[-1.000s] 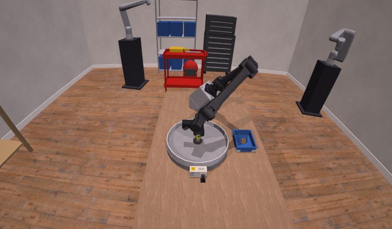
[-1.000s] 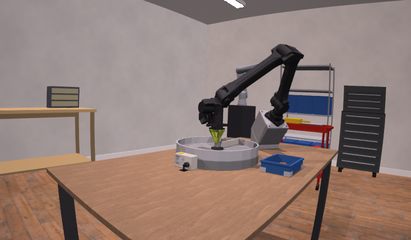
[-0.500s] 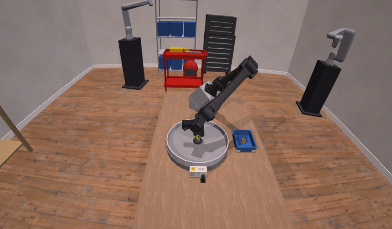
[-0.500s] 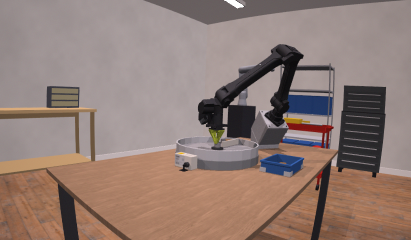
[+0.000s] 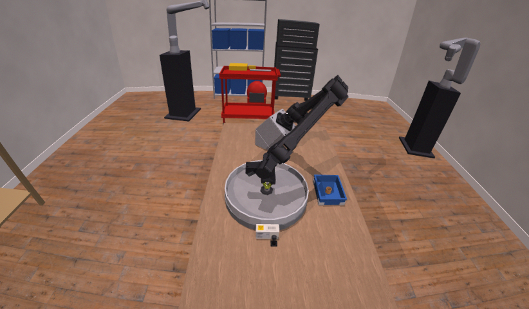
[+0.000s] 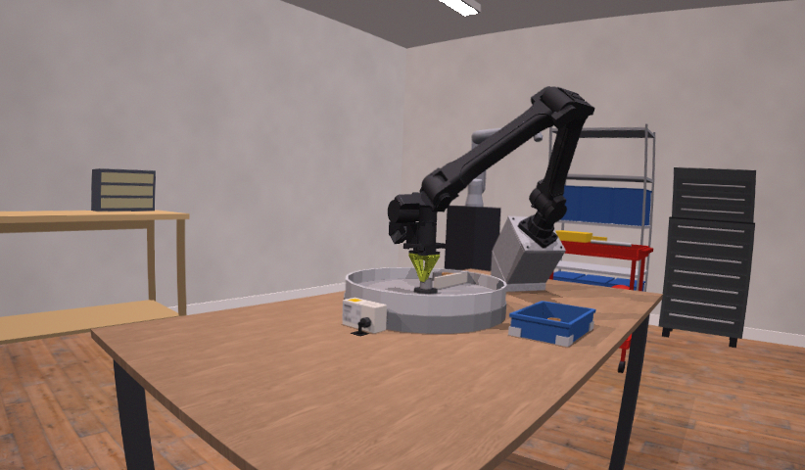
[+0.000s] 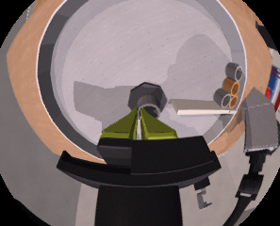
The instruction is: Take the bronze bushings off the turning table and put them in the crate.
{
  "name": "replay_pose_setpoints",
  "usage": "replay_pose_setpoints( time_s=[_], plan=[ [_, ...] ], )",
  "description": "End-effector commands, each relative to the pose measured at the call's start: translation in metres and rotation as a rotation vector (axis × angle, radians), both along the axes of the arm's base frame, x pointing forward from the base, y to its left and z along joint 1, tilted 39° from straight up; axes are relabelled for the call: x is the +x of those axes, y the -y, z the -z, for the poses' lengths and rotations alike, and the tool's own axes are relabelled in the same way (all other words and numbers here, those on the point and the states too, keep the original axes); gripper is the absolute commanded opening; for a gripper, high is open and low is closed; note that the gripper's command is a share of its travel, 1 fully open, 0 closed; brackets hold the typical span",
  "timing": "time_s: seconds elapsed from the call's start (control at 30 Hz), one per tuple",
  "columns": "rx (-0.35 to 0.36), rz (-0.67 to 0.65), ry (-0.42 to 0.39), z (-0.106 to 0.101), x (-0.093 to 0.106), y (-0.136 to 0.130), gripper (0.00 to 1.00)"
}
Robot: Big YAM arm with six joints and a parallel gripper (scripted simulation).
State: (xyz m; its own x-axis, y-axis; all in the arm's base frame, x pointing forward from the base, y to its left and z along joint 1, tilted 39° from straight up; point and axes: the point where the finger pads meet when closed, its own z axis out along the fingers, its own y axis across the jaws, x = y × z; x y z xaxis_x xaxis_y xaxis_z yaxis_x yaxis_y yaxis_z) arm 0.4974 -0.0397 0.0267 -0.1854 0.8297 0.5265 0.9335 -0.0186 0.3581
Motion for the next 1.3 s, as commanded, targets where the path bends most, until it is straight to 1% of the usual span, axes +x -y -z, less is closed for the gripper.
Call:
replay_pose_setpoints(
  time_s=[0.0, 0.6, 0.77, 0.87, 1.27],
  plan=[
    [-0.016, 0.007, 0.038, -0.0114, 0.0194, 0.0065, 0.0],
    [-0.016, 0.007, 0.038, -0.0113, 0.0194, 0.0065, 0.0],
    [-0.015, 0.007, 0.036, -0.0082, 0.0197, 0.0064, 0.0],
    [-0.018, 0.006, 0.043, -0.0122, 0.0202, 0.0065, 0.0],
    [-0.018, 0.006, 0.044, -0.0125, 0.0203, 0.0065, 0.0]
  ],
)
